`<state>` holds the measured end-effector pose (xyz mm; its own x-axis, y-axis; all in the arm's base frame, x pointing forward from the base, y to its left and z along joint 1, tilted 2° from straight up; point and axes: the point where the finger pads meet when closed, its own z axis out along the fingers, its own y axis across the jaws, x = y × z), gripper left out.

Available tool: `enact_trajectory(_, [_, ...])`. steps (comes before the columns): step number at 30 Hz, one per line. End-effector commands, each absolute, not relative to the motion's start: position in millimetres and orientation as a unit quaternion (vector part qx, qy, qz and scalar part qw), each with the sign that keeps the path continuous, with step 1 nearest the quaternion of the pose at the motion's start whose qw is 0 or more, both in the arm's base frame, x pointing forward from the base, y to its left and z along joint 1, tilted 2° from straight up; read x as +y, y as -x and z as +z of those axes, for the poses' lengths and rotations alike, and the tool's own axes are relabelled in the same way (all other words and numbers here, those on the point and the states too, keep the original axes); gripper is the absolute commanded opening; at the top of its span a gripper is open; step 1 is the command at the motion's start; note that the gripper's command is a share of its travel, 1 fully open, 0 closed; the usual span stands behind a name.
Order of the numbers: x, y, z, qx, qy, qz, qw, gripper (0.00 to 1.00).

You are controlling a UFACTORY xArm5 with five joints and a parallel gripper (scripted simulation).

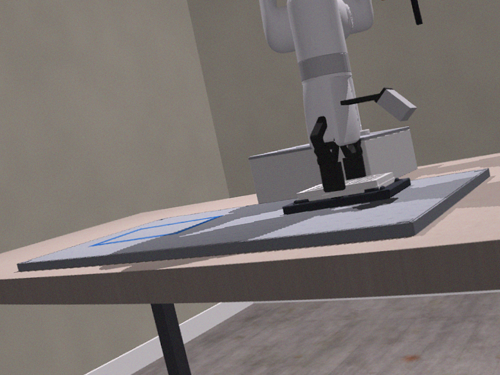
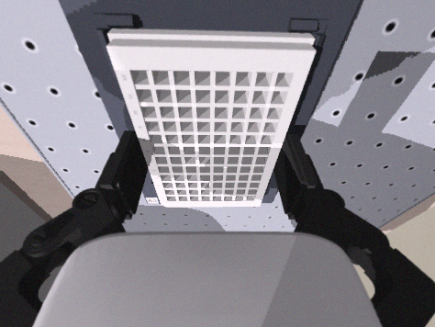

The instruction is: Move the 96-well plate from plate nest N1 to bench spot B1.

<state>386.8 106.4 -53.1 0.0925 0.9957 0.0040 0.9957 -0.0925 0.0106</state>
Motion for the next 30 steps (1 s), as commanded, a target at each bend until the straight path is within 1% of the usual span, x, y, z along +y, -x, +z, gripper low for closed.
enact_trajectory(1, [106.7,-388.0,-52.2,0.674,-0.739,0.006,0.003,1.0])
enact_trajectory(2, [106.7,-388.0,-51.5,0.674,-0.739,0.006,0.003,0.0])
enact_trajectory(30, [106.7,-388.0,-51.5,0.674,-0.739,0.006,0.003,0.0])
